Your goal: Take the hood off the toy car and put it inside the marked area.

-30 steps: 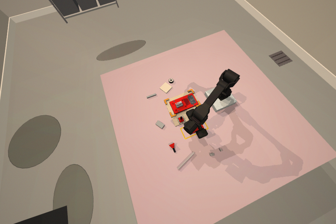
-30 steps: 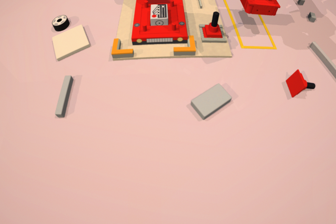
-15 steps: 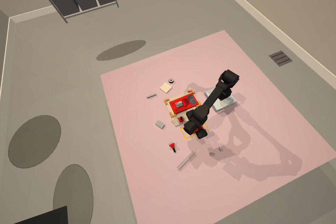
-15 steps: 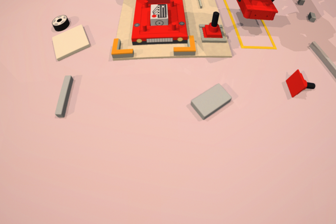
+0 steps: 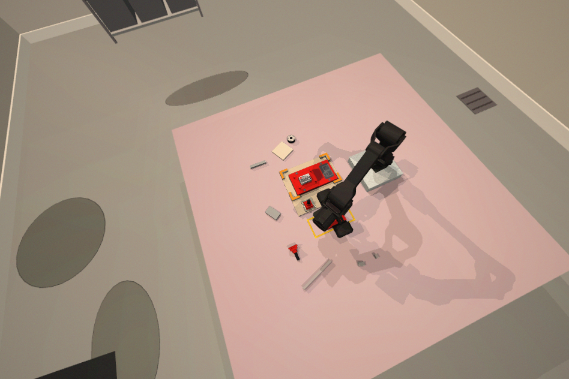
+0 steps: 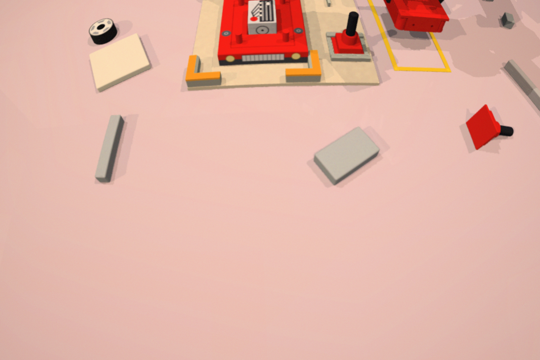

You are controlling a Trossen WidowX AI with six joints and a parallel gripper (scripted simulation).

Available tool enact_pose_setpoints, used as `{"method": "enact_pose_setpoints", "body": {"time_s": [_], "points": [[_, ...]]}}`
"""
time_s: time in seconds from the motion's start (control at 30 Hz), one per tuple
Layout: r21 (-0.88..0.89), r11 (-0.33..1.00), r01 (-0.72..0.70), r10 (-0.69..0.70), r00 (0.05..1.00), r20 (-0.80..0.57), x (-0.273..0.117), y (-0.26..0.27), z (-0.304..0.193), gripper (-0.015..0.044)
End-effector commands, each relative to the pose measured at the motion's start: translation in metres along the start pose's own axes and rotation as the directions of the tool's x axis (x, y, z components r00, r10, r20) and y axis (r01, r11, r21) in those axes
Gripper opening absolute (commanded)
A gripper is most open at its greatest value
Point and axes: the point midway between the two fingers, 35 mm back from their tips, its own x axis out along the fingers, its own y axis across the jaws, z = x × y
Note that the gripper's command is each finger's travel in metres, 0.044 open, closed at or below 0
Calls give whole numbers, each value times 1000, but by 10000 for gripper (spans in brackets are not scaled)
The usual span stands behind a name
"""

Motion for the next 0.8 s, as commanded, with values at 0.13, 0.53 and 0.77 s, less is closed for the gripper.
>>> {"method": "enact_pose_setpoints", "body": {"time_s": [0.13, 0.53, 0.77], "points": [[5, 1000, 3, -3, 1000, -2, 8, -1, -1, 0], [5, 1000, 3, -3, 1000, -2, 13, -1, -2, 0], [5, 1000, 3, -3, 1000, -2, 16, -1, -2, 0]]}}
